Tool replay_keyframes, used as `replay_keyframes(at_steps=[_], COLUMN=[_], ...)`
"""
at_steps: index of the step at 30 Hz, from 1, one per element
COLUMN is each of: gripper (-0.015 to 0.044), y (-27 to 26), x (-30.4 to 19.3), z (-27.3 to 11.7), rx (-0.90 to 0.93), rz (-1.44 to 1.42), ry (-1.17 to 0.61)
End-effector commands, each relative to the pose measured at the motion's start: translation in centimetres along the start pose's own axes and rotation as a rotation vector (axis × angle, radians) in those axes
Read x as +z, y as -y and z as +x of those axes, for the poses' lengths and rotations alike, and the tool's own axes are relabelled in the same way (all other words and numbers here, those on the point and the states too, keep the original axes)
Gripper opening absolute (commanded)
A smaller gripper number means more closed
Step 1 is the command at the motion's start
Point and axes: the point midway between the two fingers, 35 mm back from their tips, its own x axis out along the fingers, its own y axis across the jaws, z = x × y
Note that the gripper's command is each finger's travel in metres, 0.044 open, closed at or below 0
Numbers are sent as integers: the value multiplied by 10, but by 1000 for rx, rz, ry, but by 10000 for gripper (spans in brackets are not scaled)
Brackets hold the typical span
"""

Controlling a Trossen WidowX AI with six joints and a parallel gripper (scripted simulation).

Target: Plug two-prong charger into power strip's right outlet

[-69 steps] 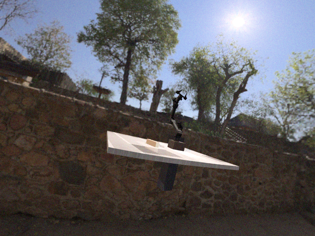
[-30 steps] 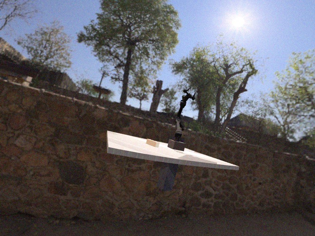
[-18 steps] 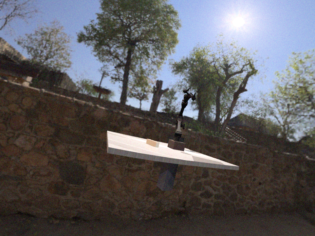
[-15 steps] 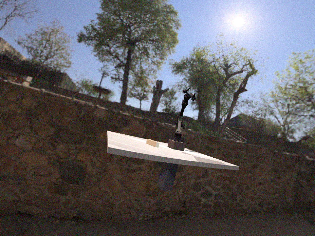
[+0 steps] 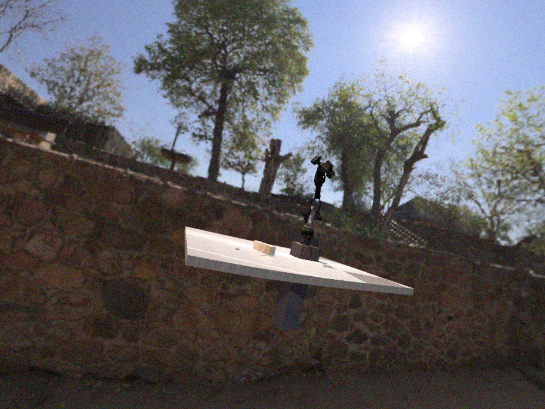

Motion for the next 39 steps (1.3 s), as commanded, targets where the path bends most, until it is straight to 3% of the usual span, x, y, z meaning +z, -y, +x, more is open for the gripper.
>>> replay_keyframes(at_steps=[1, 22, 39], gripper=[440, 440, 440], y=[-1, 21, 43], x=[-29, -170, -279], z=[9, 9, -33], rx=[-8, -115, -190], rz=[11, 71, 106], ry=[-87, -504, -833])
